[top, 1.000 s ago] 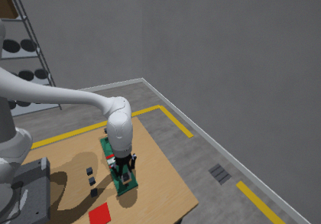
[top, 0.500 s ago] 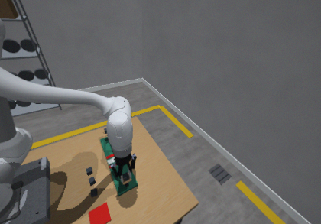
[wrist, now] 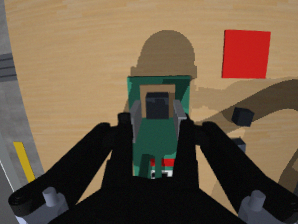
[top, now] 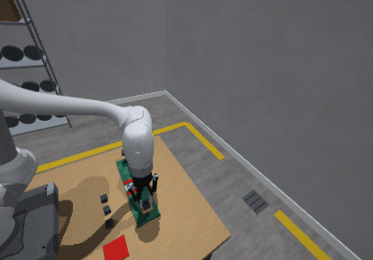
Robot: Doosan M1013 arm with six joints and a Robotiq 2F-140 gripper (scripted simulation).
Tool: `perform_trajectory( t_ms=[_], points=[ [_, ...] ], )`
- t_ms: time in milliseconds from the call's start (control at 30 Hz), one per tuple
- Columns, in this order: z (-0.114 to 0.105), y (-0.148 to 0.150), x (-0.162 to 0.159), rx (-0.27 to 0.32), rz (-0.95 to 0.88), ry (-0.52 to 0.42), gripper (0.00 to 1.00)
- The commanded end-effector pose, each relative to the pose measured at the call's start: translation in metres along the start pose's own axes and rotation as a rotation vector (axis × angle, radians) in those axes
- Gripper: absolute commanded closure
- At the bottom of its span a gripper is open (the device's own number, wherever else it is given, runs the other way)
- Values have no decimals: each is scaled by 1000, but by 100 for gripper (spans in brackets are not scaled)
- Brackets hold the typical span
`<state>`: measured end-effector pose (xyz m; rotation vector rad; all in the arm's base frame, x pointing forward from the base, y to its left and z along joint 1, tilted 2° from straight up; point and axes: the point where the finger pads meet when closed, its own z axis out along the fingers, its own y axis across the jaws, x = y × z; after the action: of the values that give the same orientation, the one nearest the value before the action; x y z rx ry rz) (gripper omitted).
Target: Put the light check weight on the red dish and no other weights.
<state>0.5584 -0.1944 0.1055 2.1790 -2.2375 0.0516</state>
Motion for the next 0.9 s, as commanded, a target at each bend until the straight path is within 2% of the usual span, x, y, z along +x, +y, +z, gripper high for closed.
perform_trajectory(
  t_ms=[0, 267, 533, 567, 867],
  points=[
    [-16, 0, 0, 0, 0, 0, 65],
    [-51, 0, 0, 0, 0, 0, 65],
    [-57, 0, 0, 0, 0, 0, 65],
    [-57, 0, 0, 0, 0, 0, 0],
    [-57, 0, 0, 0, 0, 0, 0]
  ],
)
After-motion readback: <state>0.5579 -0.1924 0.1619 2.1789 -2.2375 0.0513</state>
